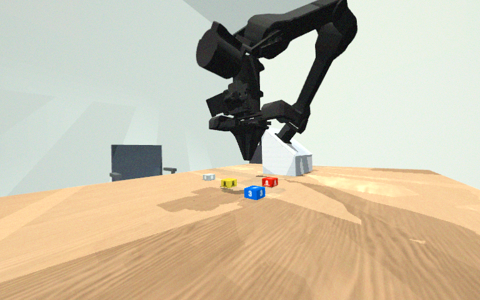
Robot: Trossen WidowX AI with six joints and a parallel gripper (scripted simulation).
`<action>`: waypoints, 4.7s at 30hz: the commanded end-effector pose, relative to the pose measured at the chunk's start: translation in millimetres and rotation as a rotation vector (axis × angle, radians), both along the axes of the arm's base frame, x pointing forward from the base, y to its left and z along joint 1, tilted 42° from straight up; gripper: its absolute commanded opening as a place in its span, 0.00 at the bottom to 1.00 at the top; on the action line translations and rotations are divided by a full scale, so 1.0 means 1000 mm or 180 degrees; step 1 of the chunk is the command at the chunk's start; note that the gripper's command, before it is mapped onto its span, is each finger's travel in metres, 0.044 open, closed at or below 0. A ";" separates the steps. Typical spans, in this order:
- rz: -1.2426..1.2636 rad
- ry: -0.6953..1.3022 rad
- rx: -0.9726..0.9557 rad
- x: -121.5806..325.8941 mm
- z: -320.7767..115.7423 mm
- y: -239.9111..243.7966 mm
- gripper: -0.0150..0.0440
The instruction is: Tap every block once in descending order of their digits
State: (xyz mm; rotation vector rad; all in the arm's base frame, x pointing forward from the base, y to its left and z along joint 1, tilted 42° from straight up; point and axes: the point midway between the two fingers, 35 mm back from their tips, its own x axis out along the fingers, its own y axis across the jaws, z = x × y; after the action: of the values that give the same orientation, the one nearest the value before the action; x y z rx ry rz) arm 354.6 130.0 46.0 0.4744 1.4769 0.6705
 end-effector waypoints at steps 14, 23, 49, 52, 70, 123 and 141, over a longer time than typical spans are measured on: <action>-0.0001 0.0082 0.0015 -0.008 -0.036 0.032 0.29; -0.0001 0.0083 0.0018 -0.009 -0.046 0.042 0.29; -0.0019 0.0071 -0.0049 0.003 0.011 -0.061 0.29; -0.0032 0.0068 -0.0107 0.004 -0.030 -0.112 0.29; -0.0004 0.0079 -0.0044 -0.046 -0.157 -0.207 0.29; -0.0025 0.0080 -0.0165 -0.025 -0.075 -0.097 0.73; -0.0001 0.0099 0.0019 -0.132 0.105 0.035 0.93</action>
State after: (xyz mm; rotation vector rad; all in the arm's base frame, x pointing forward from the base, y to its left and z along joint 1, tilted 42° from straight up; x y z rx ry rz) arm 233.1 162.9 147.7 0.4727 1.4851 0.6827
